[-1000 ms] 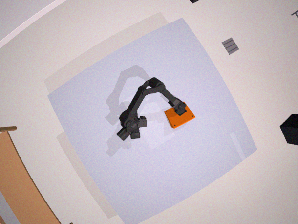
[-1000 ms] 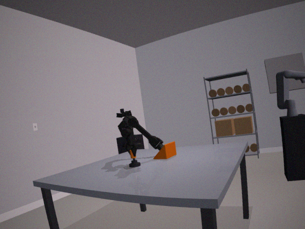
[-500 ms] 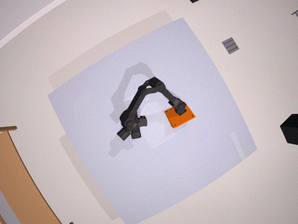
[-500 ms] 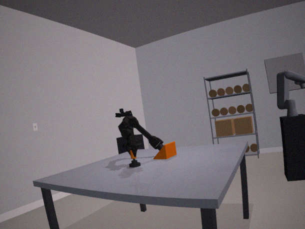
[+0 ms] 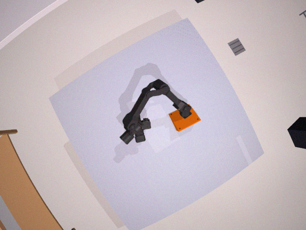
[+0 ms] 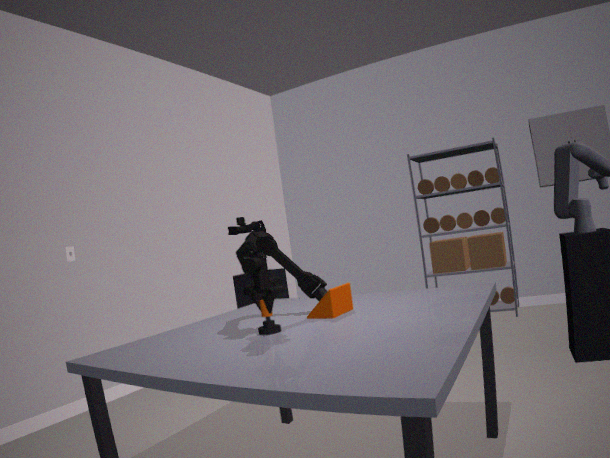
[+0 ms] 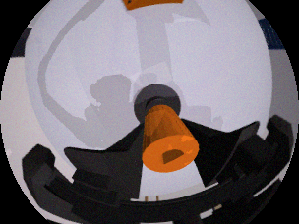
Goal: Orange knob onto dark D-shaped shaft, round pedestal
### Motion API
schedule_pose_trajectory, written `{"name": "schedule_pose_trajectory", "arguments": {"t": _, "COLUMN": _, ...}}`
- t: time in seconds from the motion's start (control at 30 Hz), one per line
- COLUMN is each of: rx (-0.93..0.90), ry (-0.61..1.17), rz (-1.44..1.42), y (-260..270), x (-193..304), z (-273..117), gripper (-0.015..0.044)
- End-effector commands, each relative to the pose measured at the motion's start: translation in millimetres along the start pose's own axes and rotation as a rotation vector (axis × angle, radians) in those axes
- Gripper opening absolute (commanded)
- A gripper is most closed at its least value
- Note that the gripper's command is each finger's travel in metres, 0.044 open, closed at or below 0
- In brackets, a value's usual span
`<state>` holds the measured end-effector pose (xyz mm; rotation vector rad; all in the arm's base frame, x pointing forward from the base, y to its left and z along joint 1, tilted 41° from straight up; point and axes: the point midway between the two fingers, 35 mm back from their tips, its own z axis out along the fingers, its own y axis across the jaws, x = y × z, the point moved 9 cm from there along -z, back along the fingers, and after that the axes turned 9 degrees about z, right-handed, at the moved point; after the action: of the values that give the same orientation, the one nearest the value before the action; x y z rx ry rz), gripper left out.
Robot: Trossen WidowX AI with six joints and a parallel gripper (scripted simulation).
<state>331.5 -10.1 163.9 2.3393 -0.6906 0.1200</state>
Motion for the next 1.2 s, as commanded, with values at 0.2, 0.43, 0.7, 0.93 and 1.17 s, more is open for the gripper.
{"name": "schedule_pose_trajectory", "arguments": {"t": 0.2, "rx": -0.002, "ry": 0.004, "rz": -0.148, "y": -1.8, "x": -1.5, "z": 2.2, "gripper": 0.0000}}
{"name": "schedule_pose_trajectory", "arguments": {"t": 0.43, "rx": -0.003, "ry": 0.004, "rz": -0.148, "y": -0.5, "x": -0.4, "z": 4.3, "gripper": 0.0000}}
{"name": "schedule_pose_trajectory", "arguments": {"t": 0.7, "rx": -0.003, "ry": 0.004, "rz": -0.162, "y": -0.5, "x": -0.4, "z": 4.4, "gripper": 0.0000}}
{"name": "schedule_pose_trajectory", "arguments": {"t": 0.93, "rx": -0.003, "ry": 0.004, "rz": -0.162, "y": -0.5, "x": -0.4, "z": 4.4, "gripper": 0.0000}}
{"name": "schedule_pose_trajectory", "arguments": {"t": 1.17, "rx": -0.003, "ry": 0.004, "rz": -0.162, "y": -0.5, "x": -0.4, "z": 4.4, "gripper": 0.0000}}
